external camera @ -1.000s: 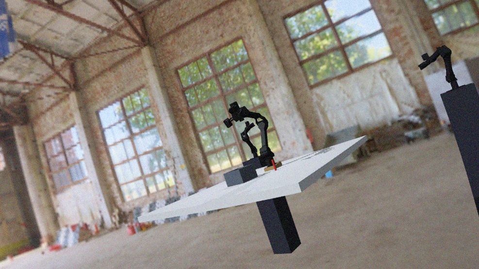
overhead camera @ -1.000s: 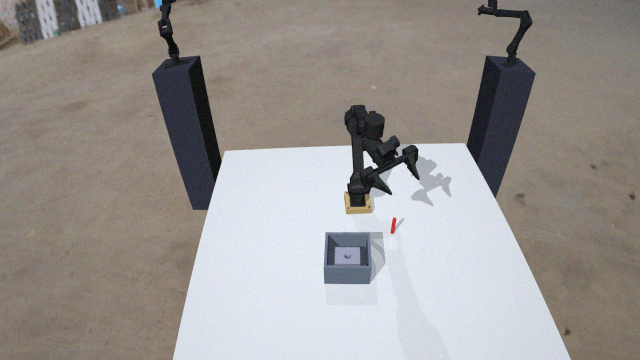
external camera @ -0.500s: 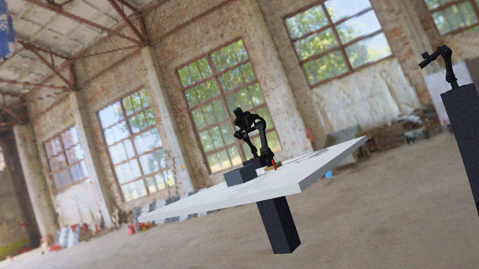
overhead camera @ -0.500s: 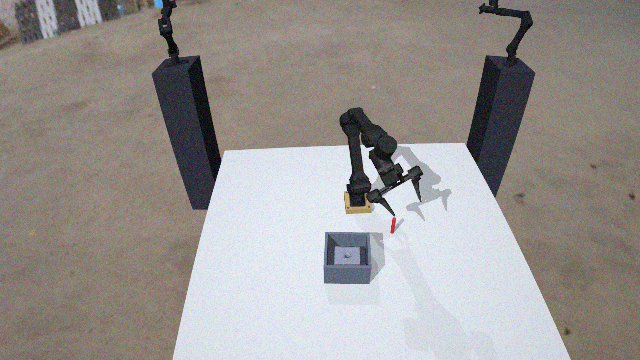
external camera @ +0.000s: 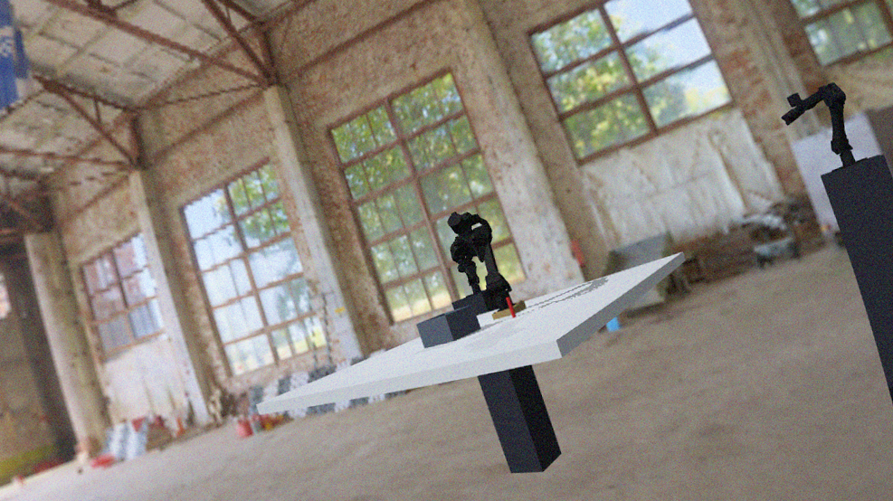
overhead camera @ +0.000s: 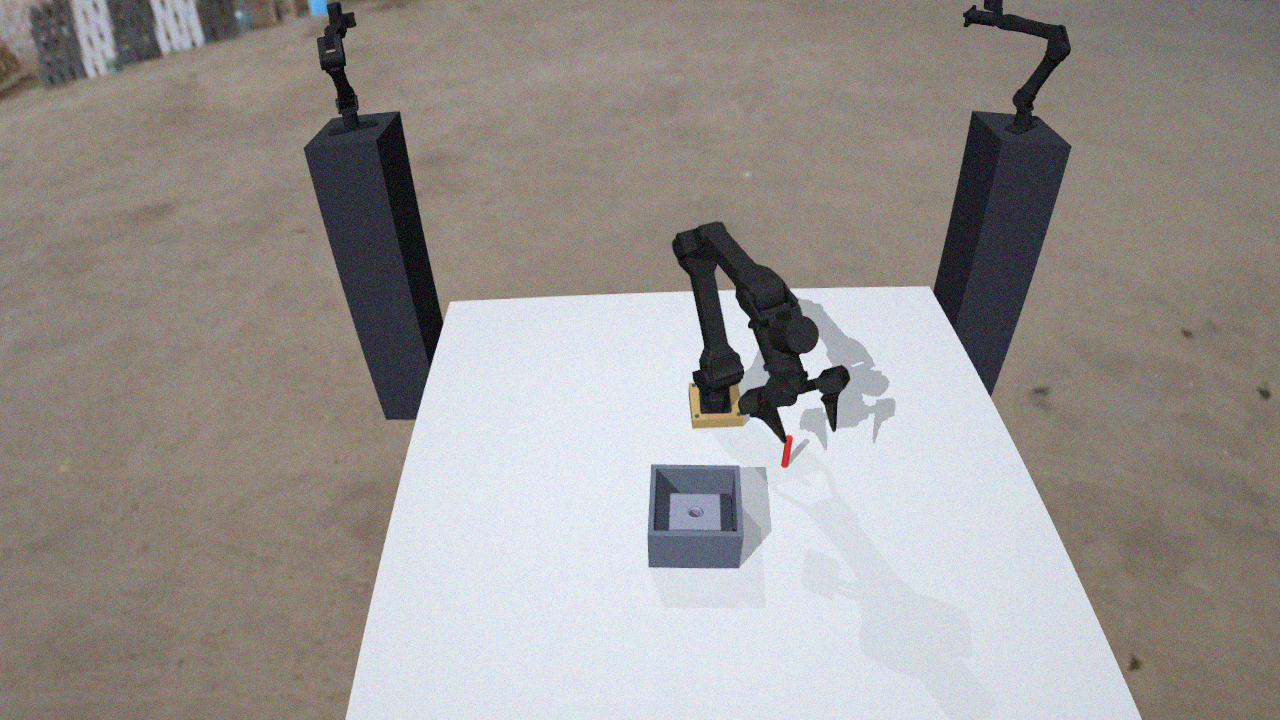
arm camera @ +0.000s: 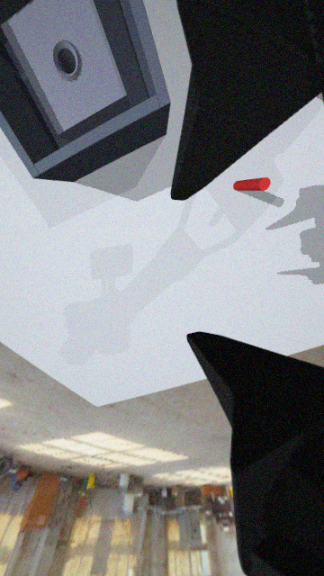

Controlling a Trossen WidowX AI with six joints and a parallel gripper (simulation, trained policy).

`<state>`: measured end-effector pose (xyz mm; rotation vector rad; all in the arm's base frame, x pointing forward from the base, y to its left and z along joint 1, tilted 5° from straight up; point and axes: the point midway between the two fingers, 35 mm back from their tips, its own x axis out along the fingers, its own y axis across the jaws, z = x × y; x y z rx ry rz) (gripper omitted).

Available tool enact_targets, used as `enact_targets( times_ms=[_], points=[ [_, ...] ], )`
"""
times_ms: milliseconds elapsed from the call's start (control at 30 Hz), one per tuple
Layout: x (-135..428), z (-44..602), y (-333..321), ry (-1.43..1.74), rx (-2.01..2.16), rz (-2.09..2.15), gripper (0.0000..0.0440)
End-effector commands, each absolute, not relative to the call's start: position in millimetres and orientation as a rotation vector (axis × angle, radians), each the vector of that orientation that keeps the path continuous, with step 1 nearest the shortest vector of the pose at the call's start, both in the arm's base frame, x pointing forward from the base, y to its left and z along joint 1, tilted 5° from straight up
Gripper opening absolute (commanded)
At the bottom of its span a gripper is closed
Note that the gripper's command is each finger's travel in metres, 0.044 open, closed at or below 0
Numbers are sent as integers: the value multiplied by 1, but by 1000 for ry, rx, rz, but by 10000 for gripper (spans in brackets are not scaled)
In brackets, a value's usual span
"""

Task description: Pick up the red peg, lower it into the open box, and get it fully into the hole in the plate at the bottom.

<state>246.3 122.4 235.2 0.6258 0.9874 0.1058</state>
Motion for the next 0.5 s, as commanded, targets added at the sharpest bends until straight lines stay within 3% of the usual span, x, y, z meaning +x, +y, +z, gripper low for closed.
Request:
enact_targets(
  times_ms=[0, 467],
  points=[
    [234, 210, 123, 1088, 648, 13, 440],
    [180, 137, 119, 1349, 725, -390, 440]
  ],
)
